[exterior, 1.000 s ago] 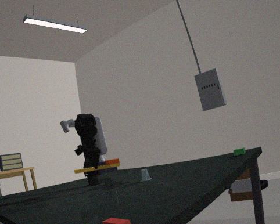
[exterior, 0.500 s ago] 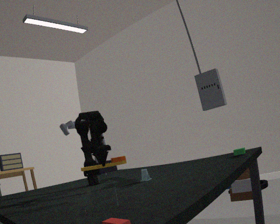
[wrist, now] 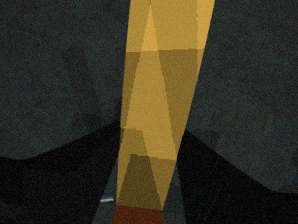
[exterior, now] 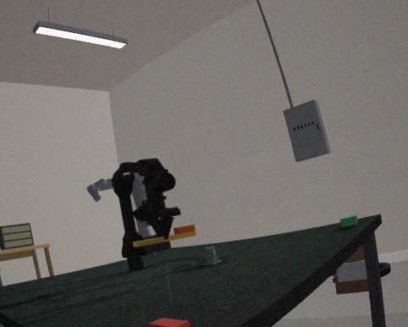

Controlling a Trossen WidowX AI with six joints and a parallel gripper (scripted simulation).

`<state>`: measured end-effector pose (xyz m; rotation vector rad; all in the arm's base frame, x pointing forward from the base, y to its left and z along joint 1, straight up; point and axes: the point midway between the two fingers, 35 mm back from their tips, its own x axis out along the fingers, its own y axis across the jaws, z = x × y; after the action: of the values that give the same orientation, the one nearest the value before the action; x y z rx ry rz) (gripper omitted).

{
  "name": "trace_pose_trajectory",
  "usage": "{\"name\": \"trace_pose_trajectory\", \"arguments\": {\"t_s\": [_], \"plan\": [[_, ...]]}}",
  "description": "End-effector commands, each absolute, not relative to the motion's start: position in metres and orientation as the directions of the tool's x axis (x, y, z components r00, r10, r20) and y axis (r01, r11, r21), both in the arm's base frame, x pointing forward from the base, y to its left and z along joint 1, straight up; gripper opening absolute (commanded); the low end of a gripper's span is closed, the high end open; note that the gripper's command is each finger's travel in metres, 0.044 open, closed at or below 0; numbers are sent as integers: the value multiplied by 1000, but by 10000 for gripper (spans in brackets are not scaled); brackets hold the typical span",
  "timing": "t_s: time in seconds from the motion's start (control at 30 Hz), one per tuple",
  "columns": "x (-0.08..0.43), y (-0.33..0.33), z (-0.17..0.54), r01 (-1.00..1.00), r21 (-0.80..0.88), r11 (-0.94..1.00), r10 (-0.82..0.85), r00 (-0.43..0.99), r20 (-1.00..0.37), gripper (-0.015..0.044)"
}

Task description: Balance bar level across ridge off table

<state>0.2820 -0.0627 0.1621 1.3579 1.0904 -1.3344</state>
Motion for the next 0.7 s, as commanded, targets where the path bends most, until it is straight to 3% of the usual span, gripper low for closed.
{"name": "trace_pose_trajectory", "arguments": {"t_s": [0.0, 0.67], "plan": [[292, -52, 164, 989, 25, -145, -4, 25, -1000, 0], [336, 7, 164, 997, 28, 78, 1, 28, -1000, 0]]}}
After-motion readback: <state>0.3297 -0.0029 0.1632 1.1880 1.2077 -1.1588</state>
